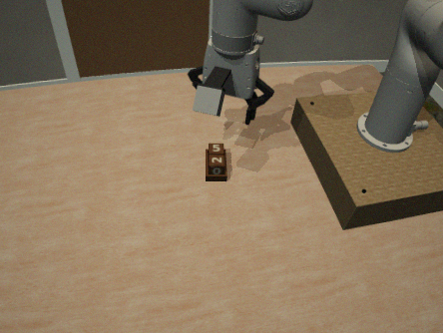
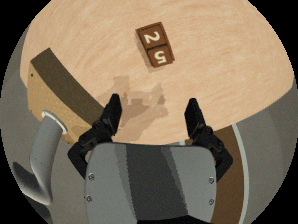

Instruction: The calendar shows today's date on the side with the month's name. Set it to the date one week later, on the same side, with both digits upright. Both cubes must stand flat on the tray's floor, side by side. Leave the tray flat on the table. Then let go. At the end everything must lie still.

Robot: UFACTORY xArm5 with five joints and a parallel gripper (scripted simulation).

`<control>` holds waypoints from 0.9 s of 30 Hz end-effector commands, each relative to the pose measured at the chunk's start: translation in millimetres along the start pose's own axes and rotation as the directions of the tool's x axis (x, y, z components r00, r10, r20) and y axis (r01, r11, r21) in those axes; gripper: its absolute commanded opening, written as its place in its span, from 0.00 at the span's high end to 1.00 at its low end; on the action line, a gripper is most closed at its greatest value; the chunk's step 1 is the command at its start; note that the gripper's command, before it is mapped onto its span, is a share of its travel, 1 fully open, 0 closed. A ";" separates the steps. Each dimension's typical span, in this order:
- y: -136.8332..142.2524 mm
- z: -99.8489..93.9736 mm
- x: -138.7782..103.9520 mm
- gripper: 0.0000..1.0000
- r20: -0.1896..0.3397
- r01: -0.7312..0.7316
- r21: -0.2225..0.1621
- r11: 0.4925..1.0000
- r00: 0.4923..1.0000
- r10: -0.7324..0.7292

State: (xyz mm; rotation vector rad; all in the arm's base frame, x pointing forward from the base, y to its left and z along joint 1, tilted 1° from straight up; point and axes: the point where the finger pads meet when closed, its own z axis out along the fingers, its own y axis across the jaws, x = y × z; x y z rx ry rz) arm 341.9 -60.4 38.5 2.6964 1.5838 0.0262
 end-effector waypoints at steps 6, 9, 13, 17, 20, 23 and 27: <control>5.0 -5.4 24.6 0.00 -0.001 0.237 0.000 0.971 0.971 -0.237; 6.0 -7.9 37.6 0.00 -0.002 0.355 0.000 0.935 0.935 -0.355; 6.1 -8.4 40.0 0.51 -0.002 0.376 0.000 0.926 0.926 -0.376; 6.1 -8.4 40.0 0.51 -0.002 0.376 0.000 0.926 0.926 -0.376; 6.1 -8.4 40.0 0.51 -0.002 0.376 0.000 0.926 0.926 -0.376; 6.1 -8.4 40.0 0.51 -0.002 0.376 0.000 0.926 0.926 -0.376; 6.1 -8.4 40.0 0.51 -0.002 0.376 0.000 0.926 0.926 -0.376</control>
